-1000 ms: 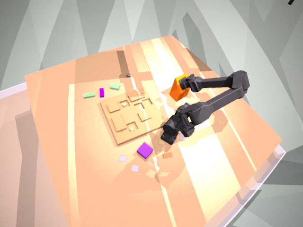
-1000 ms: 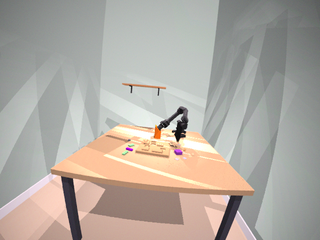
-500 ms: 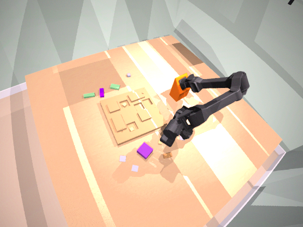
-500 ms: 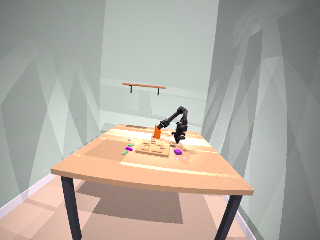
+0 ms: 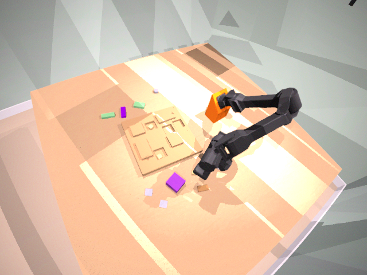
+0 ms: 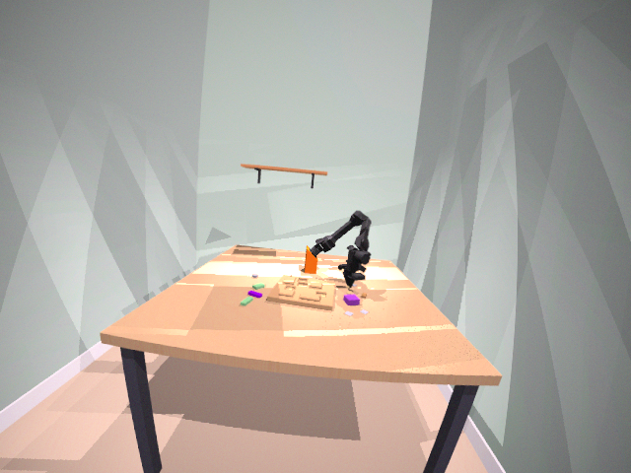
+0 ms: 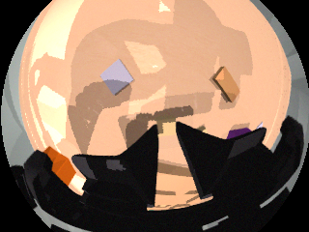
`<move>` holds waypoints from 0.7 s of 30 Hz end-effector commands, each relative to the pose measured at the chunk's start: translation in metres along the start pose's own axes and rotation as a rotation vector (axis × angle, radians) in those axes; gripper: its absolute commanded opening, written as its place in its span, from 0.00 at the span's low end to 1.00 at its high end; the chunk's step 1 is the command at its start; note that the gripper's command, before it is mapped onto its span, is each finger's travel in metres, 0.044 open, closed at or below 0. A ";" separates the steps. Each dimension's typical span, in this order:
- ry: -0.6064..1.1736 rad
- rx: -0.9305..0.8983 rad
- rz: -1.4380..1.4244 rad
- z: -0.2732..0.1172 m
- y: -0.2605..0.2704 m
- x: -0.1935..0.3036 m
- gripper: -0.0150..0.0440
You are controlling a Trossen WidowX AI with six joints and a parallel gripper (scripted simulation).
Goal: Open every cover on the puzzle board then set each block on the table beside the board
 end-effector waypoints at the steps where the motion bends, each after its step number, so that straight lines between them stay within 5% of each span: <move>1: 0.000 -0.006 0.006 0.008 0.002 0.000 0.39; 8: -0.002 -0.005 0.007 0.014 0.003 -0.001 0.39; 21: -0.004 -0.001 0.001 0.010 0.002 -0.001 0.97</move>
Point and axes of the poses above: the point midway between the two fingers, 35 mm back from their tips, its own z axis out along the fingers, its own y axis across the jaws, x = y × z, the point moved 8 cm from there along -z, back along the fingers, and after that the axes turned 9 degrees about -z, right-handed, at the moved point
